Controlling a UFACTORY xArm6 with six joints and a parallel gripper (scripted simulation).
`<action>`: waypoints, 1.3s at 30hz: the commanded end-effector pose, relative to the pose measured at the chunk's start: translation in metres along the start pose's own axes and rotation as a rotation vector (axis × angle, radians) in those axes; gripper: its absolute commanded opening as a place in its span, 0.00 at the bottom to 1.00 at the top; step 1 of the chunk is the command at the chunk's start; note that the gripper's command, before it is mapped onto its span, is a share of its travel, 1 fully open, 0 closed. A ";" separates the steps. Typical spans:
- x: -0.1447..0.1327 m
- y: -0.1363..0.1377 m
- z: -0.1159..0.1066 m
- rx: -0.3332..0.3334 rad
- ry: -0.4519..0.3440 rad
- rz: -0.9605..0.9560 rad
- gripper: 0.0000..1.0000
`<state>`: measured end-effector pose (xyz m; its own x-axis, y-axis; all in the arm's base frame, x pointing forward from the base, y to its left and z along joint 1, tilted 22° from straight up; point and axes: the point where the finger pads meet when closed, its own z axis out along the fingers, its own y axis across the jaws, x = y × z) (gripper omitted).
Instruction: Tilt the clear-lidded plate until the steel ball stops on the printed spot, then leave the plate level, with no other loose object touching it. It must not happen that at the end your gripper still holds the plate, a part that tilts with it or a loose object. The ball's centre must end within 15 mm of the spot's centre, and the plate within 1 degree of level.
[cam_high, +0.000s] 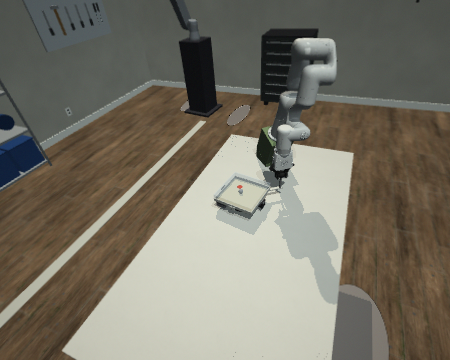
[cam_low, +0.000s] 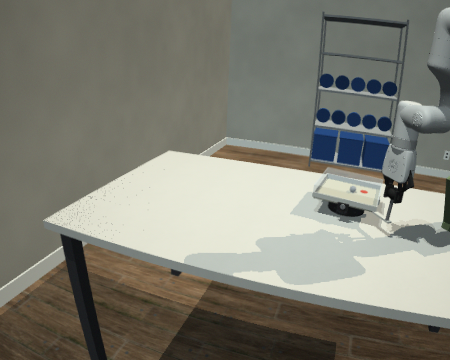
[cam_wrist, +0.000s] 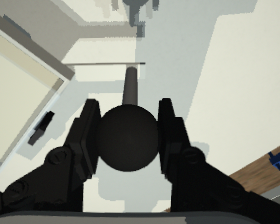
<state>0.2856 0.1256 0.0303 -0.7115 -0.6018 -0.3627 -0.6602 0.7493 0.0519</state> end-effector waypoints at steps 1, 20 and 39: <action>0.000 0.000 0.000 0.001 0.000 0.000 0.00; -0.005 -0.001 -0.002 0.001 0.000 0.000 0.00; -0.001 -0.002 -0.004 0.001 0.000 0.000 0.00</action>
<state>0.2857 0.1238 0.0333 -0.7122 -0.6022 -0.3608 -0.6604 0.7491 0.0532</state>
